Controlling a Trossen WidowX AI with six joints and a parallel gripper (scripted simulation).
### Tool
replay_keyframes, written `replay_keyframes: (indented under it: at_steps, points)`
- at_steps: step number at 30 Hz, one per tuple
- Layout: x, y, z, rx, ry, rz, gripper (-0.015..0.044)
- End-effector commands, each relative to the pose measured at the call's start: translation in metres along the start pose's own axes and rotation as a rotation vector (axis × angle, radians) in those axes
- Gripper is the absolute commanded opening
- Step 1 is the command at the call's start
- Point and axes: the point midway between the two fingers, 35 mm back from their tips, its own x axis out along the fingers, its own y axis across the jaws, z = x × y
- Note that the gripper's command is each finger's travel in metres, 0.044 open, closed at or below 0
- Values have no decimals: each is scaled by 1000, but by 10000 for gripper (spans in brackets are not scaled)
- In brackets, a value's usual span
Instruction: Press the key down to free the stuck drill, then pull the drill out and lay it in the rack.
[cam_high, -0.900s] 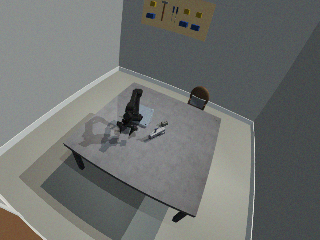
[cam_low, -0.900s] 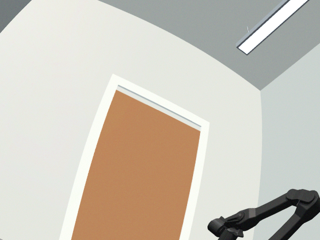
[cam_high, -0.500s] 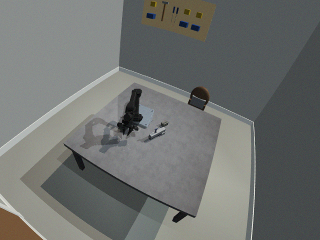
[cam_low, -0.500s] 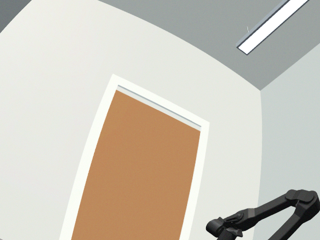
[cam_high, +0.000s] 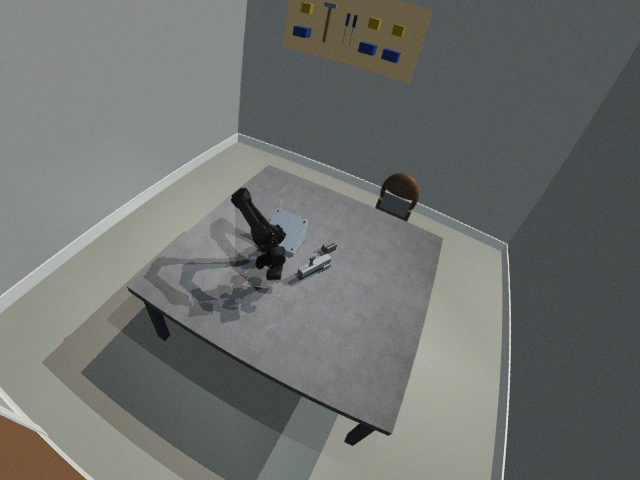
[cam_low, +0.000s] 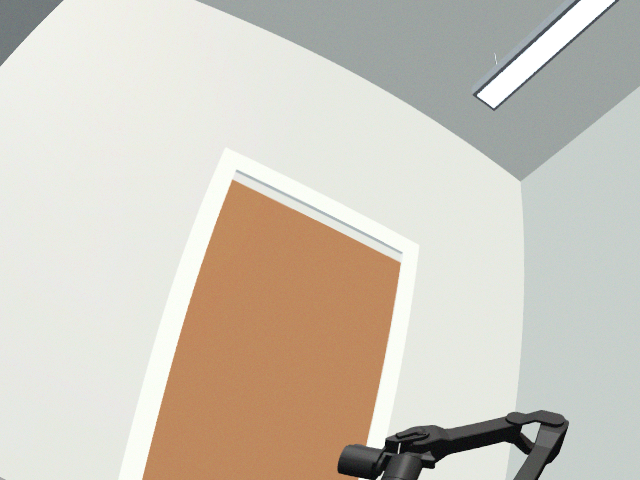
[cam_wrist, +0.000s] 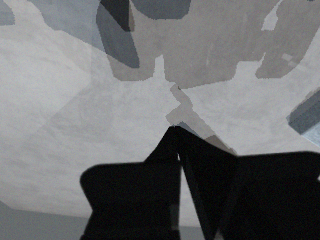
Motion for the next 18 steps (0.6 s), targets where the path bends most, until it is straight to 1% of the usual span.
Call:
replay_keyframes:
  at_steps: [1,8,15,16,18]
  points:
    - [3,-10,-37,-434,23,-129,0]
    - [-6,-35,-97,-1256,30,-265,0]
    - [-29,-74,-155,-2108,-33,-316,0]
    - [-33,-80,-161,-2210,-49,-317,0]
    - [-36,-85,-166,-2290,-64,-318,0]
